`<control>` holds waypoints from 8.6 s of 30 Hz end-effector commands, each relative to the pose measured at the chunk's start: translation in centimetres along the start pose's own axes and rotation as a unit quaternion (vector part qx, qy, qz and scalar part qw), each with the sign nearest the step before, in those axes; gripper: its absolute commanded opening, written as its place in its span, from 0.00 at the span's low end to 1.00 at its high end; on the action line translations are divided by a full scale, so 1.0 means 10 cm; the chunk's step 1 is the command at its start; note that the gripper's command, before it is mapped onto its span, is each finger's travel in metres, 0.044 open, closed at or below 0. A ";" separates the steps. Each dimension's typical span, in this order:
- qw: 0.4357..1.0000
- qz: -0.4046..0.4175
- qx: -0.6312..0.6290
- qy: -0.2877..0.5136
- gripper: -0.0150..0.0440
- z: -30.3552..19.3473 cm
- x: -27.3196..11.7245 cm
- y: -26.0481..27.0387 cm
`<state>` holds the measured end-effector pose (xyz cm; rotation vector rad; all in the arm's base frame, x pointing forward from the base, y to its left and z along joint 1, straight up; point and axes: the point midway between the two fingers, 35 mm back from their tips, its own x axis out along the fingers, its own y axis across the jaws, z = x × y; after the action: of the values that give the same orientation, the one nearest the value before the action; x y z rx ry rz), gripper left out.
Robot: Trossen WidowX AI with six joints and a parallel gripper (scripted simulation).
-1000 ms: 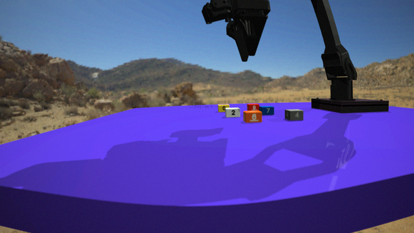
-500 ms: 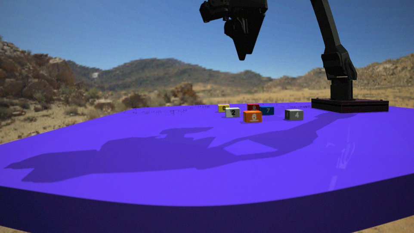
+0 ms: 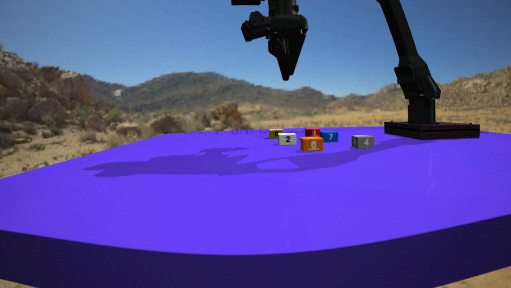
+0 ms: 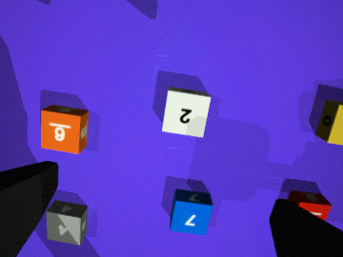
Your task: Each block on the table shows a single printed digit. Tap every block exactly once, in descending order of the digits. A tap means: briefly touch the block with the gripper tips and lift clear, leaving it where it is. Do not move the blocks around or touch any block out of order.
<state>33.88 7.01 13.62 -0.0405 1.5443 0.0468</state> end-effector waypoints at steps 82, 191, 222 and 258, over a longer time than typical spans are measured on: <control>1.000 -0.006 -0.008 0.001 0.29 -0.59 0.81 -1.45; 1.000 -0.001 -0.008 0.002 0.29 -0.83 0.10 -0.26; 1.000 0.004 -0.008 0.000 0.29 -0.16 0.80 0.91; 1.000 0.004 -0.008 0.000 0.29 -0.14 0.70 0.92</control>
<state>32.07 16.08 5.59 -0.0505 1.5429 0.0684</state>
